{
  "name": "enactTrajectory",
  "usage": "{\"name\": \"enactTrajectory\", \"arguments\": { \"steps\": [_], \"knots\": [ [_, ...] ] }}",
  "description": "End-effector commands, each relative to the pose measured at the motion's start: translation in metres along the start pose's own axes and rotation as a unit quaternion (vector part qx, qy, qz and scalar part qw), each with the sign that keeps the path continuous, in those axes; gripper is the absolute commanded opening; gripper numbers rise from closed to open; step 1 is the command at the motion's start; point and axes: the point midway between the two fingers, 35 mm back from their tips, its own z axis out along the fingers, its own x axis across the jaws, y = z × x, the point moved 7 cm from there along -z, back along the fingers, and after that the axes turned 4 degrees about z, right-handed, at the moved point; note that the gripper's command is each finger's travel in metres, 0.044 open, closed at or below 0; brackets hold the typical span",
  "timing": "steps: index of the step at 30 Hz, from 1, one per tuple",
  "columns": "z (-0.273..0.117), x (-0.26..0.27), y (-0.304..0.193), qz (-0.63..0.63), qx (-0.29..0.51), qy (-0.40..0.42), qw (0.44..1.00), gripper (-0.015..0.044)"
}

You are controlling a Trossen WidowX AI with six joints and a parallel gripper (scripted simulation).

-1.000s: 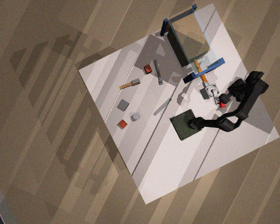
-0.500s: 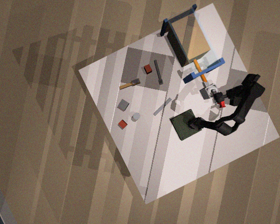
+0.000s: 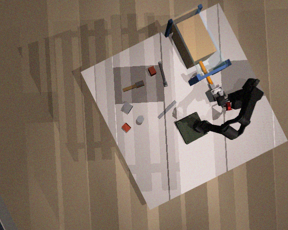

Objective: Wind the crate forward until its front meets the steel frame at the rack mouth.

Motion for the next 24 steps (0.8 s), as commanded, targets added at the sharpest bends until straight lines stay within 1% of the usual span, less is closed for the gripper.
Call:
{"name": "enactTrajectory", "arguments": {
  "steps": [1, 18, 19, 24],
  "knots": [
    [0.011, -0.001, 0.001, 0.003, -0.002, 0.000, 1.000, 0.0440],
    [0.027, -0.001, 0.001, 0.003, -0.002, 0.000, 1.000, 0.0440],
    [0.022, 0.001, 0.000, 0.000, 0.003, 0.005, 1.000, 0.0414],
    [0.022, 0.001, 0.000, 0.000, 0.003, 0.005, 1.000, 0.0282]
  ]
}}
